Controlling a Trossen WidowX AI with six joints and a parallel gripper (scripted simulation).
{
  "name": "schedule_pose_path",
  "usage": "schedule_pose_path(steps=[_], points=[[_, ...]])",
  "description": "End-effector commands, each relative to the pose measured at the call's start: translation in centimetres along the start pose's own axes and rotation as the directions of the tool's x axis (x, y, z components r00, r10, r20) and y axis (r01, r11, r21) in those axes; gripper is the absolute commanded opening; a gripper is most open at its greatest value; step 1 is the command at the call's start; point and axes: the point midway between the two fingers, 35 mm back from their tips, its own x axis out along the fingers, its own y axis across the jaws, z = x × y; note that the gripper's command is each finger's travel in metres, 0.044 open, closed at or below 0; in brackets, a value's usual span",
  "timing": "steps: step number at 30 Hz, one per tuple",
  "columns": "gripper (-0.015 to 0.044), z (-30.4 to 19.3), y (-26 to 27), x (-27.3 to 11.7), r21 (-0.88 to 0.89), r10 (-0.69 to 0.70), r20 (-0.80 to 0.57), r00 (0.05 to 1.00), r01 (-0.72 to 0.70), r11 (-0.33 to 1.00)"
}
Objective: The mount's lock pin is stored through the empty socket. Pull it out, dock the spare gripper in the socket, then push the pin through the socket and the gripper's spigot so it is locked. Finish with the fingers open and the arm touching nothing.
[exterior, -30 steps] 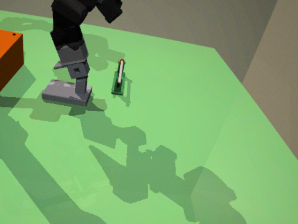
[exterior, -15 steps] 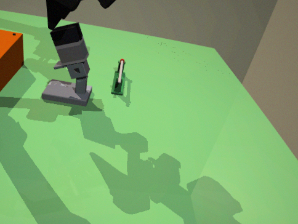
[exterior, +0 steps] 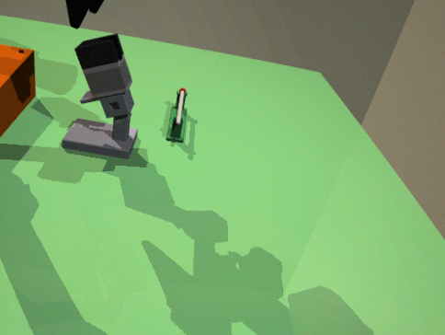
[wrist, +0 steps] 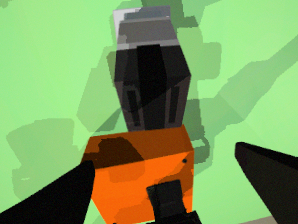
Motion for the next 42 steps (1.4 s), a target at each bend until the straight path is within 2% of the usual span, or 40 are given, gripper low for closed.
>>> schedule_pose_path(steps=[1, 16, 19, 22, 29, 34, 38, 42], points=[[0.044, -0.3, 0.0, -0.8, 0.003, 0.008, 0.035, 0.999, -0.008, 1.0], [0.044, -1.2, -0.2, -3.3, 0.001, 0.024, 0.159, 0.987, -0.024, 1.0], [0.044, -0.9, -0.2, -2.7, 0.003, 0.017, 0.134, 0.991, -0.017, 1.0], [0.0361, -0.9, 1.4, -2.8, 0.002, 0.019, 0.136, 0.991, -0.019, 1.0], [0.018, -2.4, 9.2, -2.9, 0.001, 0.027, 0.138, 0.99, -0.027, 1.0], [0.018, -2.5, 9.9, -2.9, -0.014, 0.025, 0.139, 0.99, -0.023, 1.0], [0.018, 1.1, 10.3, -2.5, -0.304, -0.029, 0.167, 0.986, 0.079, 0.949], [0.018, 5.5, 10.6, -1.7, -0.61, -0.096, 0.197, 0.976, 0.198, 0.767]])
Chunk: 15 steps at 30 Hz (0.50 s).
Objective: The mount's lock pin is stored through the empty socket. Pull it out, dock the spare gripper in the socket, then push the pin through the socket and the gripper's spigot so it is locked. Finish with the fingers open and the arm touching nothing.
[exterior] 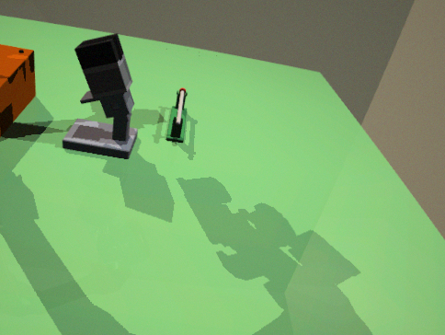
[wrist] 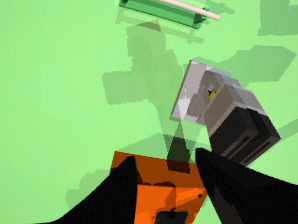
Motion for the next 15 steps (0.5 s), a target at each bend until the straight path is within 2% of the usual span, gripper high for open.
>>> schedule_pose_path(steps=[1, 6, 12, 15], points=[[0.018, 4.6, -1.4, 2.0, -0.403, -0.09, 0.003, 0.996, 0.084, 0.911], [0.018, 9.0, -3.0, 4.5, -0.75, -0.176, 0.003, 0.984, 0.119, 0.651], [0.018, 12.1, -4.1, 6.7, -0.919, -0.237, 0.001, 0.971, 0.094, 0.383], [0.018, 12.6, -4.1, 7.0, -0.933, -0.244, 0.0, 0.97, 0.088, 0.349]])
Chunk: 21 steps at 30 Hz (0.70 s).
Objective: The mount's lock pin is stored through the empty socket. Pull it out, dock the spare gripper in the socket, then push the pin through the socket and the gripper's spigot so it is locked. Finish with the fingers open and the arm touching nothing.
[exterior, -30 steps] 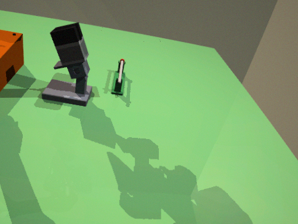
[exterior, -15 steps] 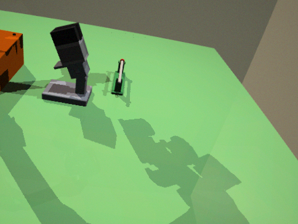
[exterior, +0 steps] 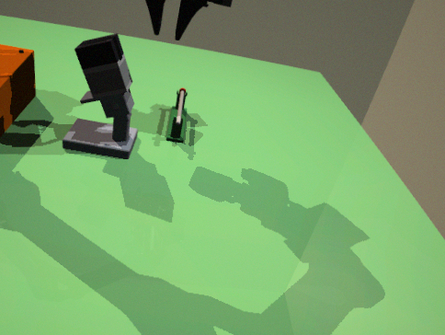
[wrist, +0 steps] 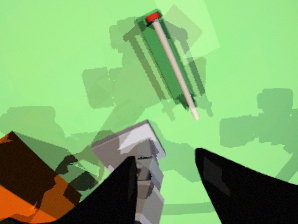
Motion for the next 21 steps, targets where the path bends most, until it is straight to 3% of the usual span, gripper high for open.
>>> schedule_pose_path(steps=[1, 12, 21], points=[[0.018, 1.8, -3.6, 2.7, -0.357, -0.061, -0.059, 0.996, 0.036, 0.934], [0.018, 2.6, -3.9, 2.9, -0.357, -0.061, -0.058, 0.996, 0.037, 0.934], [0.018, 3.5, -3.7, 7.8, -0.357, -0.062, -0.058, 0.996, 0.037, 0.934]])
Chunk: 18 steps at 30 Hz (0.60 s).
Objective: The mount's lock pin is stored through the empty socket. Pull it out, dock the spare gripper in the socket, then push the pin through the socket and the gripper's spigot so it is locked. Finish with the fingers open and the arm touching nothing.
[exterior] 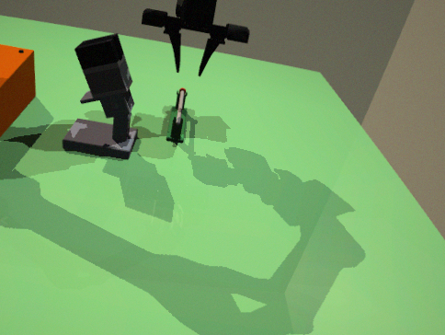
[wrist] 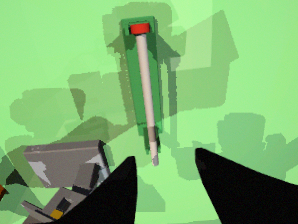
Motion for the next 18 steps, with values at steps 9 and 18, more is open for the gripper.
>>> schedule_pose_path(steps=[9, 18], points=[[0.018, 0.9, 0.5, 4.5, -0.009, 0.008, -0.011, 1.0, -0.008, 1.0], [0.018, 1.3, 0.4, 5.9, -0.009, 0.008, -0.011, 1.0, -0.008, 1.0]])
